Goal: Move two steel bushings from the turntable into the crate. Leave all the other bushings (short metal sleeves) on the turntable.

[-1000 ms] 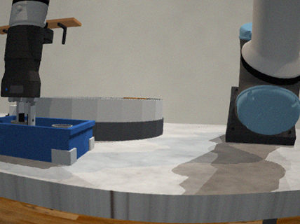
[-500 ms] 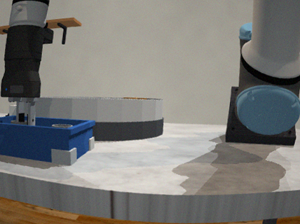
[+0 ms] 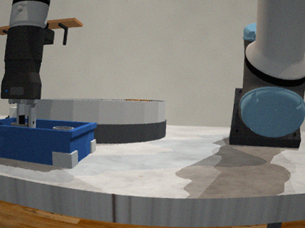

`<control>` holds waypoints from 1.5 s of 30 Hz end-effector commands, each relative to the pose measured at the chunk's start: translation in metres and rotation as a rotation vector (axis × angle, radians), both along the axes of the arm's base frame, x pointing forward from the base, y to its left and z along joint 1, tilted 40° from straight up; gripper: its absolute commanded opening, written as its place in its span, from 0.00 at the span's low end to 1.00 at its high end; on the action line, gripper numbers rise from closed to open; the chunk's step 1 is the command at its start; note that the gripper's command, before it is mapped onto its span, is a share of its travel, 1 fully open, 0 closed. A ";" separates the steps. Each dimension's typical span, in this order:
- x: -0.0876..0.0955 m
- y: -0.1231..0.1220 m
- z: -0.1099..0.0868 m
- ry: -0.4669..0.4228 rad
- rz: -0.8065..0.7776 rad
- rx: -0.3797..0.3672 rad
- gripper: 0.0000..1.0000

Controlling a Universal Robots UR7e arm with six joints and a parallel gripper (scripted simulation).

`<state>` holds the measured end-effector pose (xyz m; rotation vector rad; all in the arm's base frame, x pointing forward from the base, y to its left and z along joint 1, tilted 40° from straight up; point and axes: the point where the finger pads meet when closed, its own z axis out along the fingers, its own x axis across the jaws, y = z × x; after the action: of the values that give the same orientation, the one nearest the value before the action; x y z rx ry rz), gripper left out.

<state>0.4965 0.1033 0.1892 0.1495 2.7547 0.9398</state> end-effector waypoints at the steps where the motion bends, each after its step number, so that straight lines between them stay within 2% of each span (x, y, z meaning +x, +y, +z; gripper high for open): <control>1: 0.000 0.000 0.000 -0.001 0.000 0.000 0.47; 45: -0.001 -0.004 0.005 -0.001 0.000 0.000 0.47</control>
<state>0.4958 0.1003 0.1929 0.1496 2.7547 0.9397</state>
